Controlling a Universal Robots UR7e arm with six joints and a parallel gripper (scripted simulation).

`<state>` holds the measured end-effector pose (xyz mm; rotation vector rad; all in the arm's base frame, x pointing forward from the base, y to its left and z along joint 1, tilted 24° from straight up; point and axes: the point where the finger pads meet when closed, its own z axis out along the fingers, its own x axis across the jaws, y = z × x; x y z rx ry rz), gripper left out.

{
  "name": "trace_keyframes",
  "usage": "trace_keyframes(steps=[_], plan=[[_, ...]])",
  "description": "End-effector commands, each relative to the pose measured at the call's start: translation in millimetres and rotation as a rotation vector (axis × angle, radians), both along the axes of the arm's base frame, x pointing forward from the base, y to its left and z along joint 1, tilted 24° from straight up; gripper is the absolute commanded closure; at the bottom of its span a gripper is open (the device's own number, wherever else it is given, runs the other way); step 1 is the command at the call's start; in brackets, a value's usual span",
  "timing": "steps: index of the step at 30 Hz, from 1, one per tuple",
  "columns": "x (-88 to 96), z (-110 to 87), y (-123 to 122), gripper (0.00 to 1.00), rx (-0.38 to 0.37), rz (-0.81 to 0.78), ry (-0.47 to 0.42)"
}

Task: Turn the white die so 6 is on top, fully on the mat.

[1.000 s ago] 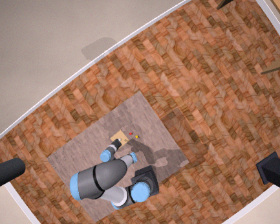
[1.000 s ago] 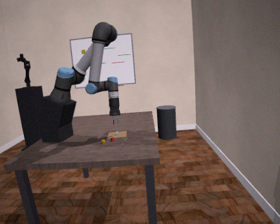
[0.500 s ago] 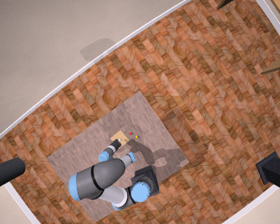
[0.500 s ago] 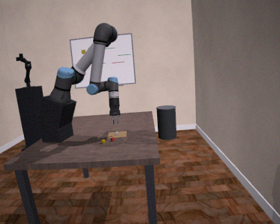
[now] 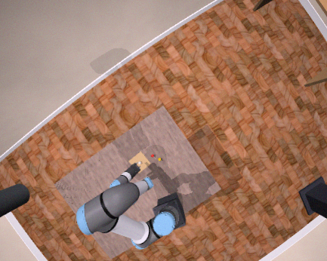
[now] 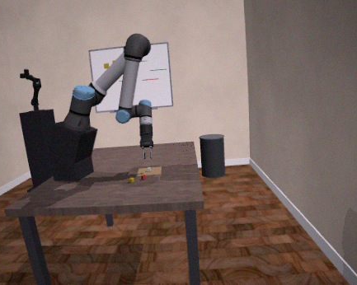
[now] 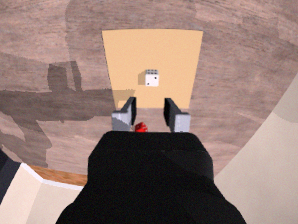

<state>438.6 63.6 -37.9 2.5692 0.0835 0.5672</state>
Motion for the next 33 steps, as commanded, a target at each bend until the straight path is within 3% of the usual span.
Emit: trace_keyframes(steps=[1,15,24,33], plan=[[0.4,1.0,1.6,0.3,-0.056,-0.023,-0.015],[0.2,0.4,1.9,0.3,-0.089,-0.039,-0.02],[-0.3,-3.1,2.2,0.3,-0.219,-0.102,-0.035],[1.0,-1.5,5.3,0.3,-0.301,-0.126,-0.061]])
